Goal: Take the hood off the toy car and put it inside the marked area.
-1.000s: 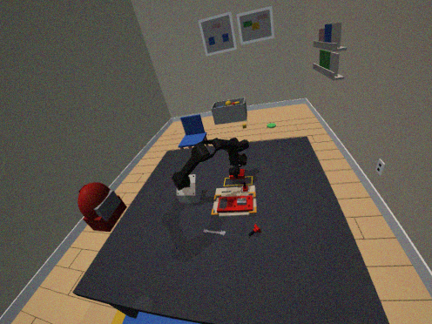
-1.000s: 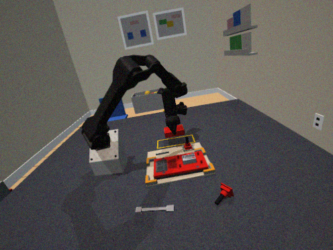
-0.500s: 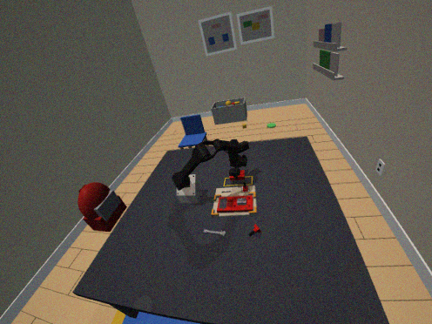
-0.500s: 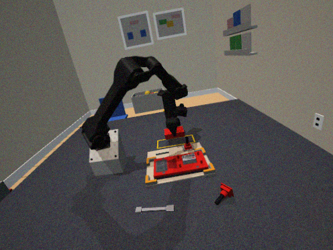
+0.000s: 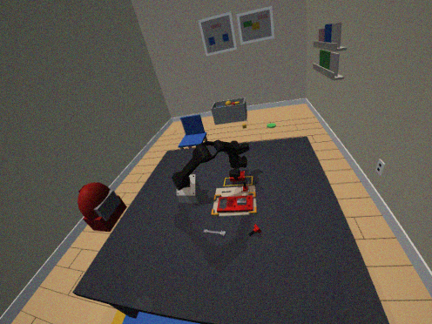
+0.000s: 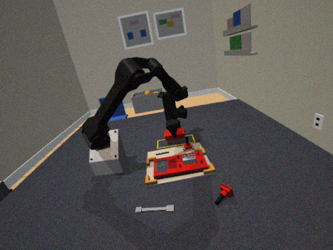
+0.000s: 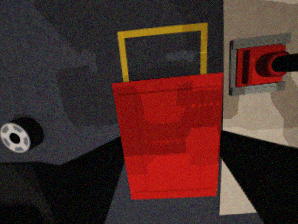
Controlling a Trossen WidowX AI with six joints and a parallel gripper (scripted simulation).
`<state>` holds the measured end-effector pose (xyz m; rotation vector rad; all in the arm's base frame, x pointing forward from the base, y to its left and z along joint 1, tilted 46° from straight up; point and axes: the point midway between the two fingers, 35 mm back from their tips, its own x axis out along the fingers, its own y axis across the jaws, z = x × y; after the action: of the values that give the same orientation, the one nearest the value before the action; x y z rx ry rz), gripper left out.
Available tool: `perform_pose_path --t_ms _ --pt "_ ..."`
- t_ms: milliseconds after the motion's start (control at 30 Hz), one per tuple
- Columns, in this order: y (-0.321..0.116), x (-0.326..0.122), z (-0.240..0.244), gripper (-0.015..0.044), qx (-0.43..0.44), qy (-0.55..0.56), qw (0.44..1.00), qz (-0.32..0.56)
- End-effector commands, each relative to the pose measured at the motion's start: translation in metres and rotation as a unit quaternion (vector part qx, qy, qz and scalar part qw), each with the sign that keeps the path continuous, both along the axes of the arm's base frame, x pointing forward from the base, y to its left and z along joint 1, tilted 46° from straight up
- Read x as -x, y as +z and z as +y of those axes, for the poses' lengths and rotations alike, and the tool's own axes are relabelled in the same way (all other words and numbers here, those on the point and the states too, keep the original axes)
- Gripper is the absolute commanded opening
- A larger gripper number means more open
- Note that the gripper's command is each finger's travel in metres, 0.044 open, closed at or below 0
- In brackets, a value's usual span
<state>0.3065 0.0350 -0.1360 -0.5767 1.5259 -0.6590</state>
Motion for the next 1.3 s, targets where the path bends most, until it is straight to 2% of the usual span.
perform_pose_path --t_ms 0,1267 --pt "-0.001 0.000 -0.002 0.0000 0.002 0.003 1.000 0.000" --pt "-0.014 0.002 -0.015 0.0000 0.003 0.003 1.000 0.000"
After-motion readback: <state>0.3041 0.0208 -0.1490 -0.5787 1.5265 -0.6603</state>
